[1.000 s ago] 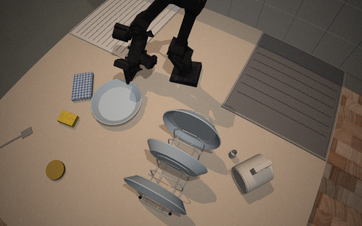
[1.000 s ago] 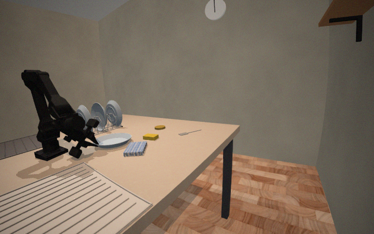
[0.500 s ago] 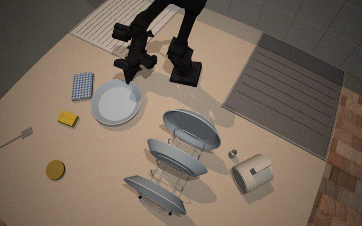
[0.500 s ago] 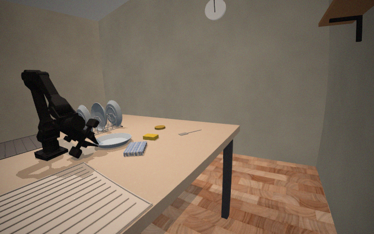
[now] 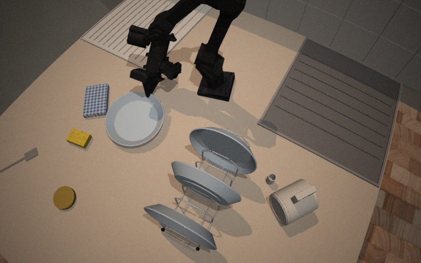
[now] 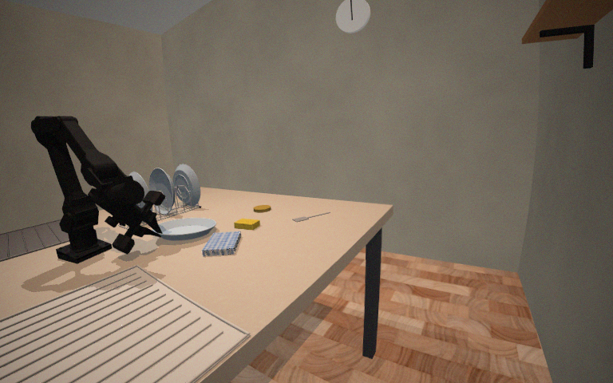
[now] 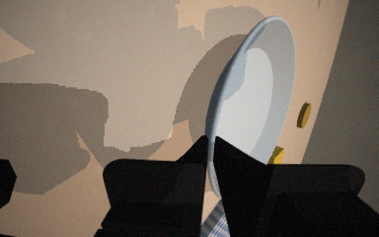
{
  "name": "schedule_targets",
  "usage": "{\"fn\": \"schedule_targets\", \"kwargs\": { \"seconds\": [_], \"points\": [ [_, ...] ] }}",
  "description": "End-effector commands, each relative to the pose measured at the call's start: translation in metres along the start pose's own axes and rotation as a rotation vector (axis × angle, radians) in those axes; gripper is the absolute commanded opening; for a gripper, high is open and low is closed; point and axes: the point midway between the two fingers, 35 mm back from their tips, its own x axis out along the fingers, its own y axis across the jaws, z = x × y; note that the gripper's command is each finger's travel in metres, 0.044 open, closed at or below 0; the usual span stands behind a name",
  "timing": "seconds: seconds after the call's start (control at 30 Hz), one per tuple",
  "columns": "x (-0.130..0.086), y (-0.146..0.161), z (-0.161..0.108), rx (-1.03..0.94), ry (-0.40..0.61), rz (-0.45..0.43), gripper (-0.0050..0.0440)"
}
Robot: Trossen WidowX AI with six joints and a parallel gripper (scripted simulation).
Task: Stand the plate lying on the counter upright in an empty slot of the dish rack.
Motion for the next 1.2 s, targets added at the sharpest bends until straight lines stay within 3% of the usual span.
{"fn": "schedule_targets", "kwargs": {
  "seconds": [0.0,1.17],
  "points": [
    [-0.002,-0.003,-0.001,-0.002,0.003,0.026,0.0],
    [-0.012,-0.024,0.0,-0.002,0.004,0.162,0.0]
  ]
}}
